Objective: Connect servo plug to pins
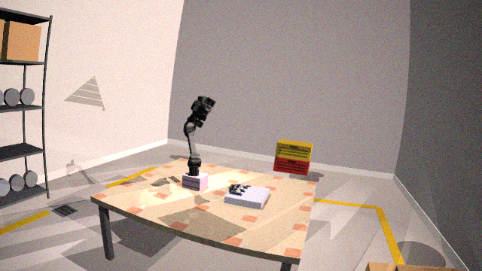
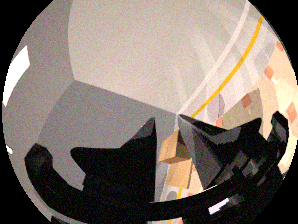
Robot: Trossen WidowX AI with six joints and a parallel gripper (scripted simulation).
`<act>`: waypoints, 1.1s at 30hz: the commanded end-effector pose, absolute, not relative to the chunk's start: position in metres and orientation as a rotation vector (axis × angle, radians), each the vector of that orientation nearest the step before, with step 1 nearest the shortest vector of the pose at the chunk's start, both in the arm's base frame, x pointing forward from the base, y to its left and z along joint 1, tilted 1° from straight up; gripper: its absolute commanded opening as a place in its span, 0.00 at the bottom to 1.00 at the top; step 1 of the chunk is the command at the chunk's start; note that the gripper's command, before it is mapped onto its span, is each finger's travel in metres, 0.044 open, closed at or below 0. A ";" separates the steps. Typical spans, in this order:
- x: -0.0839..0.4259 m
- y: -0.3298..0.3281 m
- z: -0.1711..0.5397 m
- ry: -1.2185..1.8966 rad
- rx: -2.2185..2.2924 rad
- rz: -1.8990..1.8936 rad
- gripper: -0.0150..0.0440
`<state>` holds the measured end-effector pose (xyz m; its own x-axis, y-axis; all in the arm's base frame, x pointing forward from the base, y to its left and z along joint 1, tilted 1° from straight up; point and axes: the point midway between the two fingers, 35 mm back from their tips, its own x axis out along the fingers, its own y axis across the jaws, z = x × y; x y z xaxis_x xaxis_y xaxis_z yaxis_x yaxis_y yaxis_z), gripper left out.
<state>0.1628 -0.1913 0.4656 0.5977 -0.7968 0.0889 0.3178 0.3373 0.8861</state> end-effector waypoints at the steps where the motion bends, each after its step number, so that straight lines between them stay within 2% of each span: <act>1: 0.178 -0.187 0.457 -0.513 0.922 -0.745 0.45; 33: 0.289 -0.087 0.380 -0.132 0.370 -0.297 0.45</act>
<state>0.2826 -0.0968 0.3880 0.9334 -0.3504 0.0775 0.2883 0.8607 0.4196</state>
